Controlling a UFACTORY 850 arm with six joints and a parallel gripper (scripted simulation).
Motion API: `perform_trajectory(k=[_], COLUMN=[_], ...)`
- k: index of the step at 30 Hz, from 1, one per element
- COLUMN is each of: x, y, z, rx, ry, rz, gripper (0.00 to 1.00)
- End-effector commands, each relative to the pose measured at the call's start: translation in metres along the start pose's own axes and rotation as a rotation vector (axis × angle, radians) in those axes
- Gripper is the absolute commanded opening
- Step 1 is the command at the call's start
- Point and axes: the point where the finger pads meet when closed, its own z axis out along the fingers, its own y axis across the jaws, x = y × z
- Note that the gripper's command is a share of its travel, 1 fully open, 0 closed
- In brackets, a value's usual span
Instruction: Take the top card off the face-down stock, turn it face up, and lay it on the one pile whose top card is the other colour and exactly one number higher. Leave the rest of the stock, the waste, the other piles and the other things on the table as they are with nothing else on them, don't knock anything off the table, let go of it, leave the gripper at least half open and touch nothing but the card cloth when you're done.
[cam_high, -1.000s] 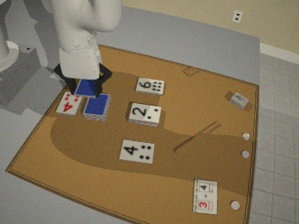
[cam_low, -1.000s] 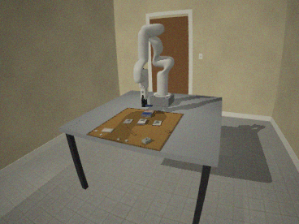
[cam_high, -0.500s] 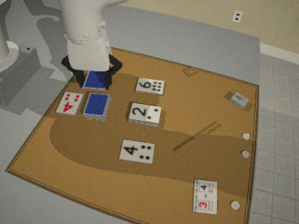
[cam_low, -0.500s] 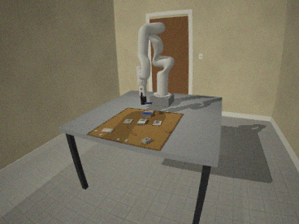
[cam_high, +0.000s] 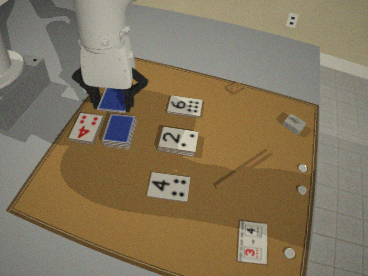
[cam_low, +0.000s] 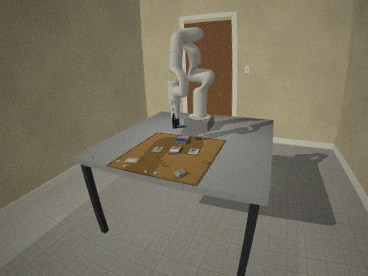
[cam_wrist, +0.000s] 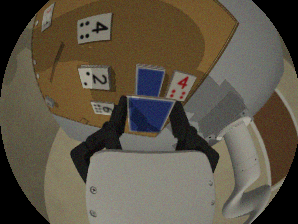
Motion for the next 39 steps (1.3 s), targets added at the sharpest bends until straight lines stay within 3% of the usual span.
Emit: perform_trajectory(k=[1,20,26,39], x=[0.000,-0.006,-0.021,-0.089], y=[-0.001,-0.001,-0.001,-0.003], z=[0.000,0.000,0.000,0.000], rx=[0.001,0.001,0.001,0.001], ry=[0.001,0.001,0.001,0.001], rz=[0.001,0.001,0.001,0.001], gripper=[0.63,0.63,0.63,0.63])
